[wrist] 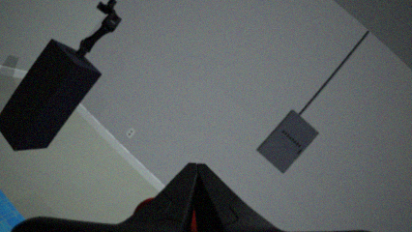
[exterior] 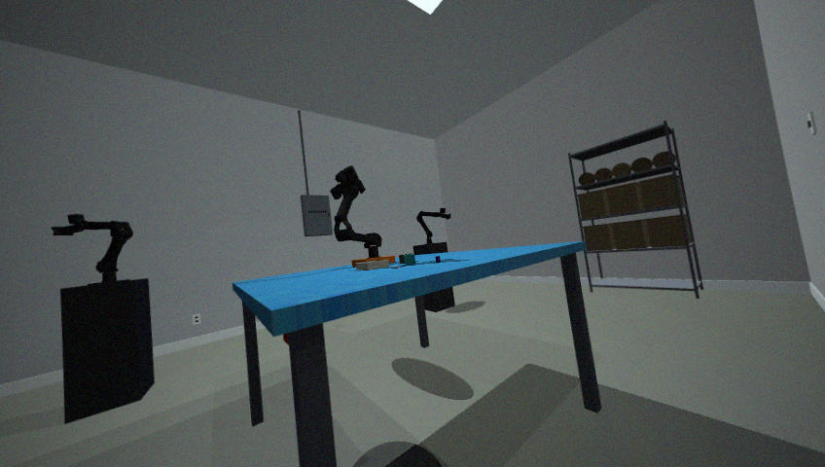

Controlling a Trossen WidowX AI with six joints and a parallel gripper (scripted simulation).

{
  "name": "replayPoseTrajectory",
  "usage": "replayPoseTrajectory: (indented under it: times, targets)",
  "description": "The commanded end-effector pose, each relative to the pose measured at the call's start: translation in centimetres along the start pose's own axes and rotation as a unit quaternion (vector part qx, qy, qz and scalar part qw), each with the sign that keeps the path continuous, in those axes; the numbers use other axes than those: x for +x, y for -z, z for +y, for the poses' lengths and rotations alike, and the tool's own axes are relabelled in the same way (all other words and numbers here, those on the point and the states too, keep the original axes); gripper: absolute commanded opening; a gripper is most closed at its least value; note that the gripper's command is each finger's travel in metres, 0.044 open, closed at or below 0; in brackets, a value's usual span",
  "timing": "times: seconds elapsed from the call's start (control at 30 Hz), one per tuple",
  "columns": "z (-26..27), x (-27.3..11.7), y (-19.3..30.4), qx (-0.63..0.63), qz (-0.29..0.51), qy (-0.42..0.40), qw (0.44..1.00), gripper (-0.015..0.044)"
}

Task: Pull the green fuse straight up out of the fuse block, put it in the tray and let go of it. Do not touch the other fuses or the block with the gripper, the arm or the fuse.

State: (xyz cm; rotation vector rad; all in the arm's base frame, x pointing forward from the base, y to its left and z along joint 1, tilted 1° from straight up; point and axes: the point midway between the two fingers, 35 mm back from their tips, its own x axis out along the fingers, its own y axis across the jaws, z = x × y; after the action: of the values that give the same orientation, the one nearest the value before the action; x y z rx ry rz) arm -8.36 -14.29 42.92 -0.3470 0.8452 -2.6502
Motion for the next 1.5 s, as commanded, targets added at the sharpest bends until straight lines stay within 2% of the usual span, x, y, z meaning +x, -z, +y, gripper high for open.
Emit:
replayPoseTrajectory:
  times: [0.0, 0.07, 0.27, 0.63, 0.83, 0.97, 1.07, 1.27, 1.47]
  targets:
    - [-0.2, 0.1, 0.1, 0.002, 0.002, 0.004, 1.0, 0.0026]
    - [-2.2, 0.6, 1.1, 0.016, 0.021, 0.038, 0.999, 0.0067]
    - [-11.0, 0.7, 6.6, 0.079, 0.109, 0.194, 0.972, 0.0067]
    - [-20.1, -5.8, 15.2, 0.163, 0.227, 0.403, 0.871, 0.0067]
    - [-23.8, -13.4, 19.8, 0.185, 0.306, 0.522, 0.775, 0.0067]
    - [-24.5, -17.4, 21.6, 0.202, 0.339, 0.569, 0.721, 0.0067]
    - [-24.3, -22.0, 23.3, 0.23, 0.371, 0.615, 0.656, 0.0067]
    - [-21.2, -31.7, 25.7, 0.295, 0.424, 0.69, 0.506, 0.0067]
    - [-14.9, -40.0, 26.7, 0.367, 0.454, 0.734, 0.348, 0.0067]
